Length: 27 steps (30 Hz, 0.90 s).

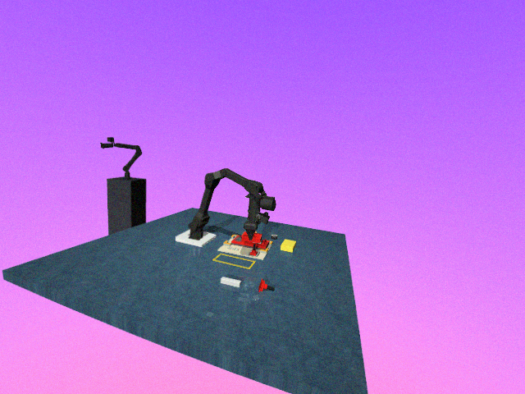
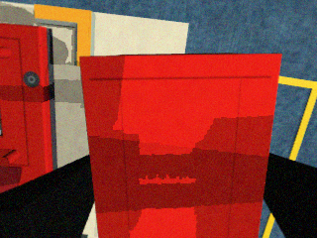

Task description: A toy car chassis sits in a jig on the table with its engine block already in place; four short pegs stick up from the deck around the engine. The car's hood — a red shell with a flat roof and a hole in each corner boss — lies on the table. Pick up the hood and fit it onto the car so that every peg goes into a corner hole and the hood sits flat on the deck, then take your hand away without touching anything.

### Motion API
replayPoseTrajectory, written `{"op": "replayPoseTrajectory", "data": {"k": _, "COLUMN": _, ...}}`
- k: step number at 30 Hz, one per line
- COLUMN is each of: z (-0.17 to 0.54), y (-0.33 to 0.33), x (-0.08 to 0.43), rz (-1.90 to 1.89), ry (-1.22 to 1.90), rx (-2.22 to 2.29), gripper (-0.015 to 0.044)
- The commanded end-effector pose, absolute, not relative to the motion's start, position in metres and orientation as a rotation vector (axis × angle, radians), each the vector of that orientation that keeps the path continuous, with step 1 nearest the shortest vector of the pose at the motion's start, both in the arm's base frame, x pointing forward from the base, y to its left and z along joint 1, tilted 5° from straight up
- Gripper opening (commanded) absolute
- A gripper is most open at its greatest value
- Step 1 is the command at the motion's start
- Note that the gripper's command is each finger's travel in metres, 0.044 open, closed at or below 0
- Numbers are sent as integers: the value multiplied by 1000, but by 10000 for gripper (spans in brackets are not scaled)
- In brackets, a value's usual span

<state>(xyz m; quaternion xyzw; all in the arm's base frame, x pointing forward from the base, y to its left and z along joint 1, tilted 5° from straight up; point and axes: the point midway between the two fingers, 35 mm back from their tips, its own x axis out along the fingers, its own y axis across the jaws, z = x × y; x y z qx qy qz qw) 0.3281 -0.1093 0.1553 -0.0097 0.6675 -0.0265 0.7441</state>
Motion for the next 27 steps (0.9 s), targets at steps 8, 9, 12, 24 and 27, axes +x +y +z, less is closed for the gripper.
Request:
{"op": "replayPoseTrajectory", "data": {"k": 8, "z": 156, "y": -75, "x": 340, "rz": -76, "ry": 1457, "rx": 1, "gripper": 0}}
{"op": "replayPoseTrajectory", "data": {"k": 9, "z": 156, "y": -71, "x": 341, "rz": -77, "ry": 1458, "rx": 4, "gripper": 0}}
{"op": "replayPoseTrajectory", "data": {"k": 12, "z": 156, "y": -61, "x": 343, "rz": -80, "ry": 1458, "rx": 11, "gripper": 0}}
{"op": "replayPoseTrajectory", "data": {"k": 24, "z": 156, "y": -21, "x": 349, "rz": -95, "ry": 1459, "rx": 39, "gripper": 0}}
{"op": "replayPoseTrajectory", "data": {"k": 27, "z": 156, "y": -11, "x": 349, "rz": -99, "ry": 1460, "rx": 45, "gripper": 0}}
